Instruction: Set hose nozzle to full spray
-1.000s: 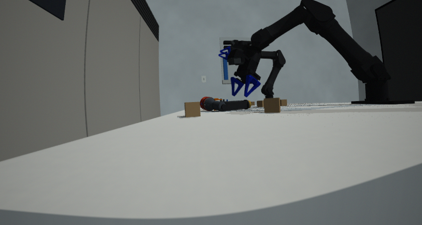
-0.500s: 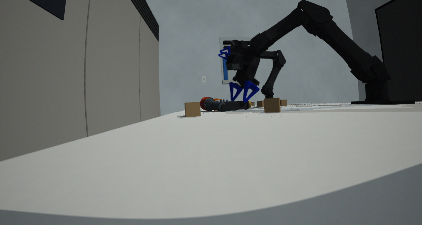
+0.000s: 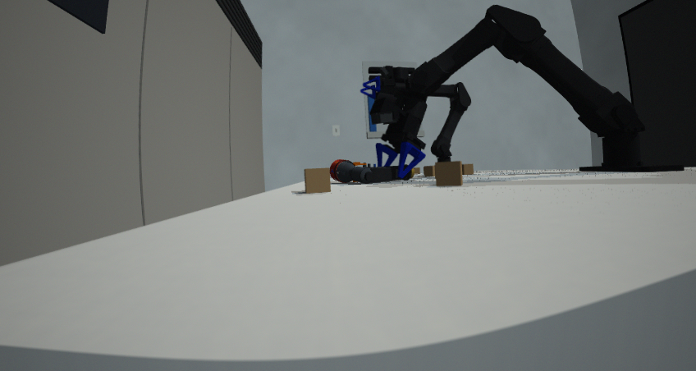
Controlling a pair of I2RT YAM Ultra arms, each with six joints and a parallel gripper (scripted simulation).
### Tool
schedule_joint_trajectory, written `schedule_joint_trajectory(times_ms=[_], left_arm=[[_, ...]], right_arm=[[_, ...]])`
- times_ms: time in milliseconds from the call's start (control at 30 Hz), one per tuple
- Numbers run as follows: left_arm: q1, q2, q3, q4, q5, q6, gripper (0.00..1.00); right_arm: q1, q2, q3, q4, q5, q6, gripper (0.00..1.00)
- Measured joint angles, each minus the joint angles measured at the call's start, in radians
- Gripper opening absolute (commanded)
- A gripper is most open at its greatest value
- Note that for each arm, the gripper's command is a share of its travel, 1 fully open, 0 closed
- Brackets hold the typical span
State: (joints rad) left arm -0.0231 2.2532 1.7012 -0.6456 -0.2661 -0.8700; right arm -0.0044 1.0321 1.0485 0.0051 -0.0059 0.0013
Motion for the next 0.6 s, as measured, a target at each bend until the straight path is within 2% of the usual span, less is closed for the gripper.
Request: schedule_joint_trajectory(times_ms=[233,267,600], left_arm=[[0.000,0.000,0.000,0.002,0.002,0.001,0.78],[0.000,0.000,0.000,0.003,0.002,0.001,0.36],[0.000,0.000,0.001,-0.002,0.006,0.001,0.36]], right_arm=[[0.000,0.000,0.000,0.000,0.000,0.000,0.76],[0.000,0.000,0.000,0.000,0.000,0.000,0.76],[0.000,0.000,0.000,0.000,0.000,0.000,0.76]])
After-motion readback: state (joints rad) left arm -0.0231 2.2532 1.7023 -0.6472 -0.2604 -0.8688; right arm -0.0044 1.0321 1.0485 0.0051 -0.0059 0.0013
